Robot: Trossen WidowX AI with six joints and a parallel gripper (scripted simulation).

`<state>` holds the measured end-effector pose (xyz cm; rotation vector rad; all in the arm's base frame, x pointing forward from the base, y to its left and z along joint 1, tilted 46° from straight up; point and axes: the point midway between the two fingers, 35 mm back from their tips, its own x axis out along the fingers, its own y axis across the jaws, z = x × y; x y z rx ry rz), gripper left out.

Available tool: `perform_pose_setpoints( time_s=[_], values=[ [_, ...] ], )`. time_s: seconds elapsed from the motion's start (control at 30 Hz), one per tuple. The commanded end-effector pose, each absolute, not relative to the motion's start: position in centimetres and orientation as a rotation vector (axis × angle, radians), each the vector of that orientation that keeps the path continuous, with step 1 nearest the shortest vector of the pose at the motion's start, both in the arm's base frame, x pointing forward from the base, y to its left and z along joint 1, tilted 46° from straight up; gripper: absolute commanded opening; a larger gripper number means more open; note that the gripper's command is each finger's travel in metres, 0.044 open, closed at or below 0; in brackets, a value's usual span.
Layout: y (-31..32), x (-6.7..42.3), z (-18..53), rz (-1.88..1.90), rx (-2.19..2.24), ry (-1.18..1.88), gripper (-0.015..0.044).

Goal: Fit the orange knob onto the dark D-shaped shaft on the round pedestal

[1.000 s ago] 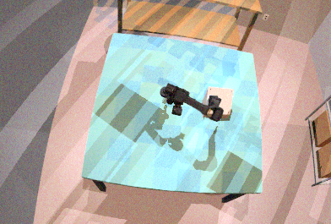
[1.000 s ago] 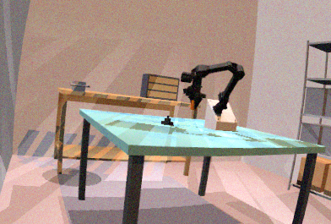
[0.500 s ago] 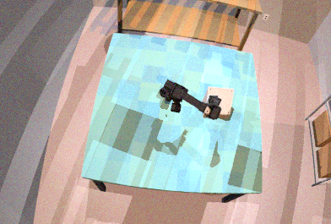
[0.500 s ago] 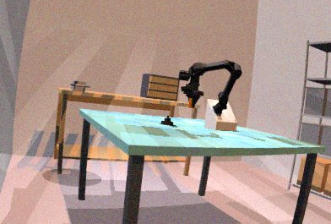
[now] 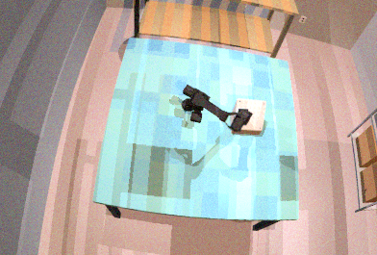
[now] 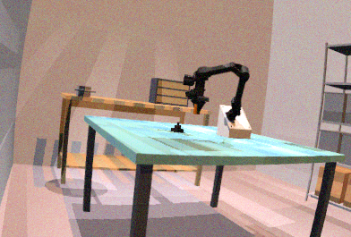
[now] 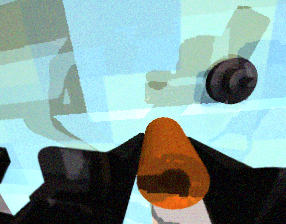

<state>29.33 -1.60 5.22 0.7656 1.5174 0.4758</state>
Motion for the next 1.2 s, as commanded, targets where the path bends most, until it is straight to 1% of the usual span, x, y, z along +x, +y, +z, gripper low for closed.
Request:
perform_pose_setpoints(
  time_s=[0.0,1.17],
  values=[
    [-2.5,30.0,4.3,0.475,0.753,1.511,0.0],
    [-7.3,32.8,-5.1,0.481,0.749,1.511,0.0]
  ],
)
